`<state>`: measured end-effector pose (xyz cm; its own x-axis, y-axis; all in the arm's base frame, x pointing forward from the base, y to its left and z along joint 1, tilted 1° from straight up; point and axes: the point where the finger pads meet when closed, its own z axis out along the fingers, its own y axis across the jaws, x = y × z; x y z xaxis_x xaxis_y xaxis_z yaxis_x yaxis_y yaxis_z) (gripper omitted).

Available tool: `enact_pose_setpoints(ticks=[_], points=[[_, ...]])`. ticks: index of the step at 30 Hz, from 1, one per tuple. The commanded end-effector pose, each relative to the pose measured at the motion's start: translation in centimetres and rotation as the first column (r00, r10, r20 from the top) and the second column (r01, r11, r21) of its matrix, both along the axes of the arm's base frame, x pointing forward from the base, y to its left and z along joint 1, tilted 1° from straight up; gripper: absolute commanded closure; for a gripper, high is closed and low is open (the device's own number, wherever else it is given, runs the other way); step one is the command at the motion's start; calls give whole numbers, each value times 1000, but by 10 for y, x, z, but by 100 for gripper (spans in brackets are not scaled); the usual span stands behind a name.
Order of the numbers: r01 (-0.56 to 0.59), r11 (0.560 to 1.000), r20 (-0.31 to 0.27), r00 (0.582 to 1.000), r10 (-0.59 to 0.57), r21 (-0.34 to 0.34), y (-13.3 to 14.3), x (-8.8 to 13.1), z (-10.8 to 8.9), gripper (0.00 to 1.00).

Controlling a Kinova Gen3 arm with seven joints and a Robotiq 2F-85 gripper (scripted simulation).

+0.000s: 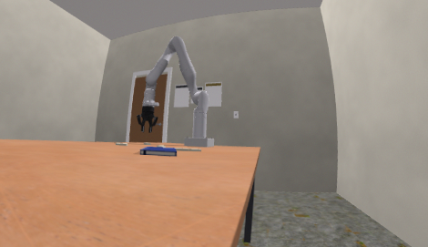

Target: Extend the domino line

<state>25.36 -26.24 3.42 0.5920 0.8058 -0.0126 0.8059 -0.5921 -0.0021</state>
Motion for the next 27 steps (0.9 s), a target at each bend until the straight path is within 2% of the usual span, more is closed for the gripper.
enact_pose_setpoints(ticks=[1, 10, 14, 17, 21, 24, 26, 27], points=[[0, 1000, 1, 1000, 0, -1, 0, 0, 0, 51], [-23, 1000, 0, 1000, 23, 1, 2, 2, 0, 51], [-95, 995, -2, 996, 95, 7, 7, 6, 0, 51], [-189, 982, -4, 982, 189, 15, 15, 12, 0, 51], [-366, 930, -4, 931, 366, 29, 30, 23, -1, 51], [-525, 850, -2, 851, 525, 40, 44, 33, -1, 51], [-525, 850, -2, 851, 525, 40, 44, 33, -1, 51], [-579, 814, 0, 815, 580, 44, 49, 36, -1, 51]])
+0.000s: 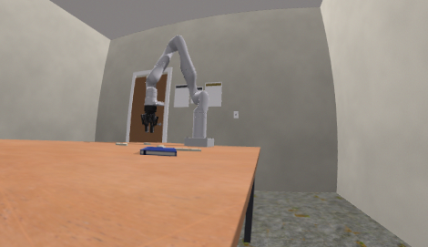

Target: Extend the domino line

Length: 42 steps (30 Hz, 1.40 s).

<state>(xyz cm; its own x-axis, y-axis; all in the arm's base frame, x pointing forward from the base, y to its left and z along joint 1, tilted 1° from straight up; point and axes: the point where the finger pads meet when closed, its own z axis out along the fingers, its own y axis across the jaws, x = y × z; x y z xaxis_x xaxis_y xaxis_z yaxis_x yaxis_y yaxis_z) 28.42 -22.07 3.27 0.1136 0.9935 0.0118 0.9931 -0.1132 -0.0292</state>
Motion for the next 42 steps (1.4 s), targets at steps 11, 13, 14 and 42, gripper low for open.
enact_pose_setpoints(ticks=[11, 13, 14, 42], points=[[-750, 661, 17, 662, 749, 32, 71, 47, 4, 51], [-829, 558, 20, 558, 829, 30, 82, 54, 5, 51], [-864, 502, 22, 503, 864, 29, 88, 58, 6, 51], [-950, -313, 19, -313, 950, -7, 146, 94, 16, 51]])
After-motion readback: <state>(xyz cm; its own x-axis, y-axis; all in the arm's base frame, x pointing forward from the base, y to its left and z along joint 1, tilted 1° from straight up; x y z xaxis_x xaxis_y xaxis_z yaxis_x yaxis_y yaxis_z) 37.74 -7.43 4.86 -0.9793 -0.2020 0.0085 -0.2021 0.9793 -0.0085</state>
